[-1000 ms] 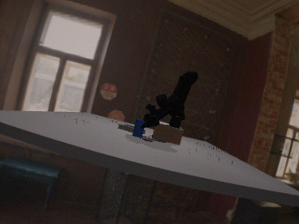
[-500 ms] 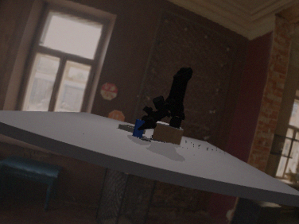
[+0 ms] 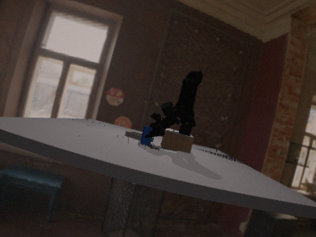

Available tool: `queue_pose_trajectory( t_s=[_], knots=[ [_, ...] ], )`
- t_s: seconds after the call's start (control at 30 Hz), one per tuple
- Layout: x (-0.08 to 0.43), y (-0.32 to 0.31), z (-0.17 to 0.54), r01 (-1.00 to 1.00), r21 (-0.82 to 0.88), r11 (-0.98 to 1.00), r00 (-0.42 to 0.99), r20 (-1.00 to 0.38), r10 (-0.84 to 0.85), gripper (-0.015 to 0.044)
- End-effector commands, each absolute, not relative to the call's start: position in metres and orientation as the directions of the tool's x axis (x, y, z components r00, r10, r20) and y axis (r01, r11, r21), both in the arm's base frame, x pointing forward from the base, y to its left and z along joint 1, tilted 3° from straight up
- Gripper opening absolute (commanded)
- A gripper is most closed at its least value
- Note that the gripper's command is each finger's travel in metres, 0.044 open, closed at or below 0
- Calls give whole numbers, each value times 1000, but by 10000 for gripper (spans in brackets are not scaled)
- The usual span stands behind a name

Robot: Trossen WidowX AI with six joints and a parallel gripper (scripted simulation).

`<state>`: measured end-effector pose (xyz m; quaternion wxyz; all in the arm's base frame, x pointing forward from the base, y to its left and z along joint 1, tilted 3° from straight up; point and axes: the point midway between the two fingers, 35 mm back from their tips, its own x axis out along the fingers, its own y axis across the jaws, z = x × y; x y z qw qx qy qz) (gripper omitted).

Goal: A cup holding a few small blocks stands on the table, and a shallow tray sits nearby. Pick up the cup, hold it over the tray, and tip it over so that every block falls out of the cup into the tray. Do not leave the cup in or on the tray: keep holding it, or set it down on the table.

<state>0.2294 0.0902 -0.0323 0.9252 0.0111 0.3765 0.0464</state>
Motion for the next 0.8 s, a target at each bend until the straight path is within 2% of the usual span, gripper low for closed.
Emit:
queue_pose_trajectory(
  t_s=[0.0, 0.5, 0.77],
  knots=[
    [230, 91, -32, -82, 57, 995, 712, -695, 98, 306],
    [230, 91, -32, -82, 57, 995, 712, -695, 98, 206],
    [230, 90, -24, -82, 57, 995, 712, -695, 98, 0]
  ],
)
